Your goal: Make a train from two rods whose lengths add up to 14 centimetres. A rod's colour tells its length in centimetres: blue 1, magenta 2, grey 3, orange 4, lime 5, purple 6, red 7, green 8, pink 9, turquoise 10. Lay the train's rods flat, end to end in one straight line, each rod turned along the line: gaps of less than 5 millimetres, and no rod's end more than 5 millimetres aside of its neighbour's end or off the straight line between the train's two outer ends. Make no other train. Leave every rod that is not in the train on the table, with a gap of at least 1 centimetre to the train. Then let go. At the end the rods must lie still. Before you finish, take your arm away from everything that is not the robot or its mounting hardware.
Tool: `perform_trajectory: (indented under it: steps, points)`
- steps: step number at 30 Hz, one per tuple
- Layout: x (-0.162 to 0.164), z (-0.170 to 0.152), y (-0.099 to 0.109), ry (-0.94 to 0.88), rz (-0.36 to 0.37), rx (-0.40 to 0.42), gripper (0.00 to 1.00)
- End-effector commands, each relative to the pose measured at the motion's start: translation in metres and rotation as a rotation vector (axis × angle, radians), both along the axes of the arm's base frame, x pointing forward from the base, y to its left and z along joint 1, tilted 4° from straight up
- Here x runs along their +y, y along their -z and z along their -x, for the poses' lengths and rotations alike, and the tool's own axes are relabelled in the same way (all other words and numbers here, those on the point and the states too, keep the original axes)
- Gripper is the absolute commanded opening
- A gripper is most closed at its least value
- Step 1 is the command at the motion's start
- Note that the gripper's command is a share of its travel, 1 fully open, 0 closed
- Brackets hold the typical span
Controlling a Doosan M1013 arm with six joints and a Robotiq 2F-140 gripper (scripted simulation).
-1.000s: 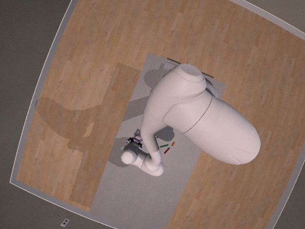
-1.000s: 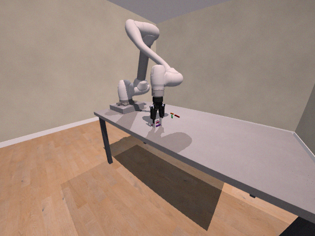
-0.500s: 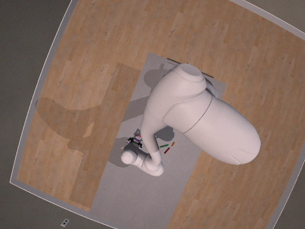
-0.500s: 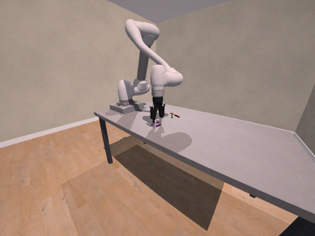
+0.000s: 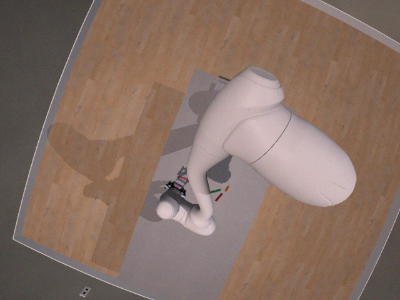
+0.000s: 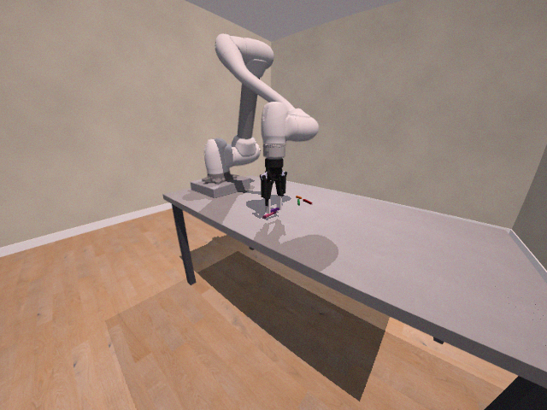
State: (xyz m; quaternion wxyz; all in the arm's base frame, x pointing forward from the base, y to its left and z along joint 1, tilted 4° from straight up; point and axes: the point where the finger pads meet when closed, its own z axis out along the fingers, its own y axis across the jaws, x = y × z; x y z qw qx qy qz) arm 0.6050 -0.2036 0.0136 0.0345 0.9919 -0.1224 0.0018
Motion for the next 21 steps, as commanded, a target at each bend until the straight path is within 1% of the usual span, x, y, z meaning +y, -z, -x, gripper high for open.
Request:
perform_trajectory:
  steps: [1,4,7,12,19,20,21]
  points:
    - [0.002,0.000,-0.023,0.000,0.000,0.000,0.36]
    - [0.003,0.000,-0.044,0.000,0.000,0.000,0.36]
    - [0.004,0.000,-0.057,0.000,0.000,0.000,0.36]
    - [0.004,0.000,-0.060,0.000,0.000,0.000,0.36]
    - [0.004,0.000,-0.060,0.000,0.000,0.000,0.36]
    - [0.006,-0.001,-0.060,0.000,0.000,0.000,0.36]
    - [0.014,-0.003,-0.060,0.002,0.000,0.000,0.36]
